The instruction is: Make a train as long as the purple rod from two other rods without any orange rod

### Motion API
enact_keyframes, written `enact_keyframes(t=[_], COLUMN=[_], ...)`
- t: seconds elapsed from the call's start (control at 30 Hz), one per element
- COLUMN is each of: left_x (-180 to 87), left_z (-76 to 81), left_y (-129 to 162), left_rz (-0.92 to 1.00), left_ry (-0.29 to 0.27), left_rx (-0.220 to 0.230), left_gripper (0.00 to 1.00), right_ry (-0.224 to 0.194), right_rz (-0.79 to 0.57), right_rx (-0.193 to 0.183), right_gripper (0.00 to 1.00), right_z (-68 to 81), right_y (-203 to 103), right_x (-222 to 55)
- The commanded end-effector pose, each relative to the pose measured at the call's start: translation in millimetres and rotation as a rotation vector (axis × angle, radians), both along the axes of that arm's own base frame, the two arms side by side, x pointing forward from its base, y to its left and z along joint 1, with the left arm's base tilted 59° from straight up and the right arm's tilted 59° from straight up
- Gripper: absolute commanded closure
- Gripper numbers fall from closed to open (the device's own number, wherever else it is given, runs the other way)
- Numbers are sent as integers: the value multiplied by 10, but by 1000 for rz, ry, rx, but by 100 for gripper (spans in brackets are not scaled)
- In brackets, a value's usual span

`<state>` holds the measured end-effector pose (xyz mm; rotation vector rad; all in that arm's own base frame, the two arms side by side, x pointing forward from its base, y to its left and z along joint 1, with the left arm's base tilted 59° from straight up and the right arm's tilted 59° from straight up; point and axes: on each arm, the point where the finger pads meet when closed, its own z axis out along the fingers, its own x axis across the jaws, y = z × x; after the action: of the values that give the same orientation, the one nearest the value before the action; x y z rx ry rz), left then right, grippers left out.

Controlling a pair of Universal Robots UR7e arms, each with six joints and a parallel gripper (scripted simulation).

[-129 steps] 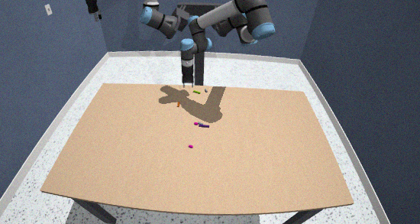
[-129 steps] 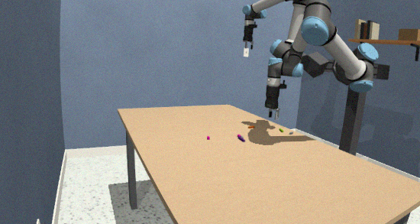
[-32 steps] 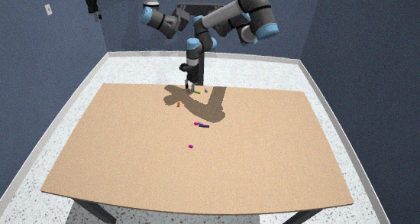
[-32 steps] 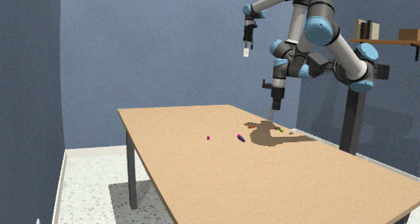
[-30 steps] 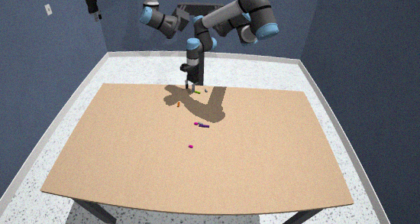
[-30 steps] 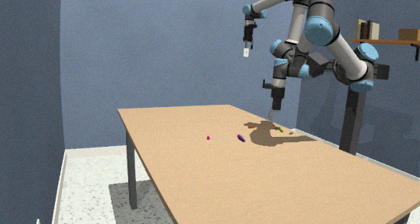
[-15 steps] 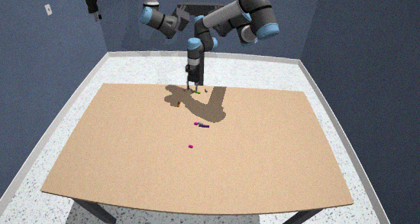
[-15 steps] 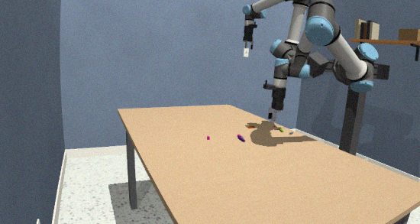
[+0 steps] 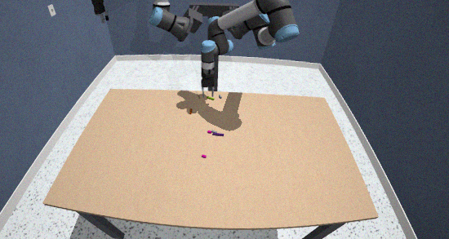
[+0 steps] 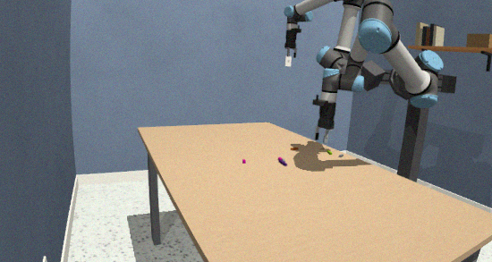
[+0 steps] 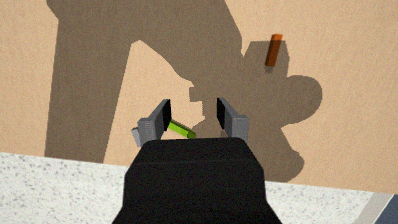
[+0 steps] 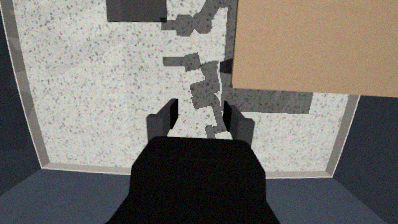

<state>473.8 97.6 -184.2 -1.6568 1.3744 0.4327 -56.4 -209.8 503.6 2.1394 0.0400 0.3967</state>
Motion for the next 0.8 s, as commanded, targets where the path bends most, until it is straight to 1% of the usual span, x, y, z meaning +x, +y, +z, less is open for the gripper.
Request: enact_keyframes(t=[0.0, 0.27, 0.33, 0.53, 0.77], left_x=[-21, -72, -72, -123, -180], left_z=[43, 98, 98, 137, 168], left_y=[27, 79, 79, 121, 160], left_rz=[93, 218, 218, 323, 429], left_ry=[-135, -331, -331, -495, -661], left_rx=[-35, -100, -100, -155, -210], left_gripper=[0, 0, 0, 0, 0], right_ry=[0, 0, 0, 0, 0], right_rz=[0, 0, 0, 0, 0], right_rx=[-1, -1, -1, -1, -1], right_gripper=[0, 0, 0, 0, 0], right_z=[5, 5, 5, 5, 5], right_y=[2, 2, 2, 2, 2], right_x=[-1, -1, -1, -1, -1])
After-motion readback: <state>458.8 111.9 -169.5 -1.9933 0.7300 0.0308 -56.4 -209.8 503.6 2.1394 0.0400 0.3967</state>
